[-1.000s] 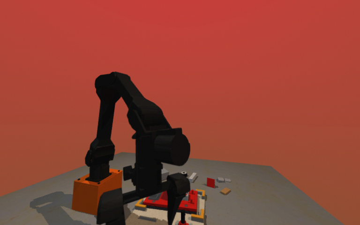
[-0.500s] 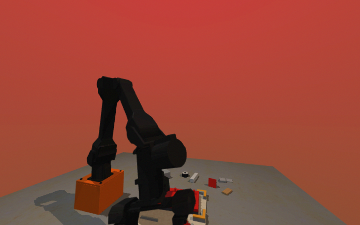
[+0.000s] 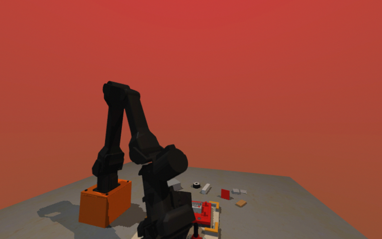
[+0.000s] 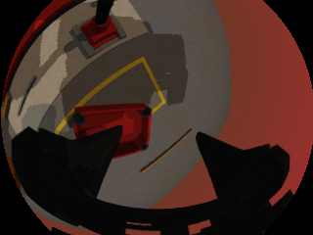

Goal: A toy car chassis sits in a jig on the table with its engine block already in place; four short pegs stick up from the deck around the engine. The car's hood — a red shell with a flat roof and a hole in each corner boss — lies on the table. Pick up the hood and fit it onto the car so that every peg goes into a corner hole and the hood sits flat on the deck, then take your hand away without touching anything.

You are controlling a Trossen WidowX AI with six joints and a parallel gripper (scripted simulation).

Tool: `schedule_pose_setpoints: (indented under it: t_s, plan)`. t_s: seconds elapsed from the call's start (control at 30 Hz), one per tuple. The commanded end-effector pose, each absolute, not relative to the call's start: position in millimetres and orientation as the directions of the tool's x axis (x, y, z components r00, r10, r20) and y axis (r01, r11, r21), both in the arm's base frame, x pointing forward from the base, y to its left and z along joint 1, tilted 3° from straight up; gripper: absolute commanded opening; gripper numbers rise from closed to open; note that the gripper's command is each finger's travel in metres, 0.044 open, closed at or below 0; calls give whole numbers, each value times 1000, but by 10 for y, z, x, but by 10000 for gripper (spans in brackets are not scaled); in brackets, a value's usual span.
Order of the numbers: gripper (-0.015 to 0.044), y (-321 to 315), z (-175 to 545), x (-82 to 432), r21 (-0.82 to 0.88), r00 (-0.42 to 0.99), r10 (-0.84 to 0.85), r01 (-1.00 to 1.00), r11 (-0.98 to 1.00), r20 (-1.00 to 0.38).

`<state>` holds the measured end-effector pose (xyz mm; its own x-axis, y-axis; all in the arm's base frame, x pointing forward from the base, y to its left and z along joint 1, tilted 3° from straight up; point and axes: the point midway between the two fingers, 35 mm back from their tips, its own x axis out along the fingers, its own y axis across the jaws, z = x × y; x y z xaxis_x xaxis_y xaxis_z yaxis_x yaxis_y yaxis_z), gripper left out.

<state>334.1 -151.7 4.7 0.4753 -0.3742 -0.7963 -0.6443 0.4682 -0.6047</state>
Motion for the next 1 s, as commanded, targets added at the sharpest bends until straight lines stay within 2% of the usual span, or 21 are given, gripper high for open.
schedule_pose_setpoints:
  t_s: [0.0,0.27,0.5,0.97]
  plan:
    - [440,-1382,49,3084,-532,619,-490,134,836,-614]
    - [440,-1317,150,2948,-280,676,-526,448,849,-516]
    - [440,-1278,229,2849,-29,704,-545,600,799,-456]
    - [440,-1277,231,2847,-22,704,-545,603,798,-455]
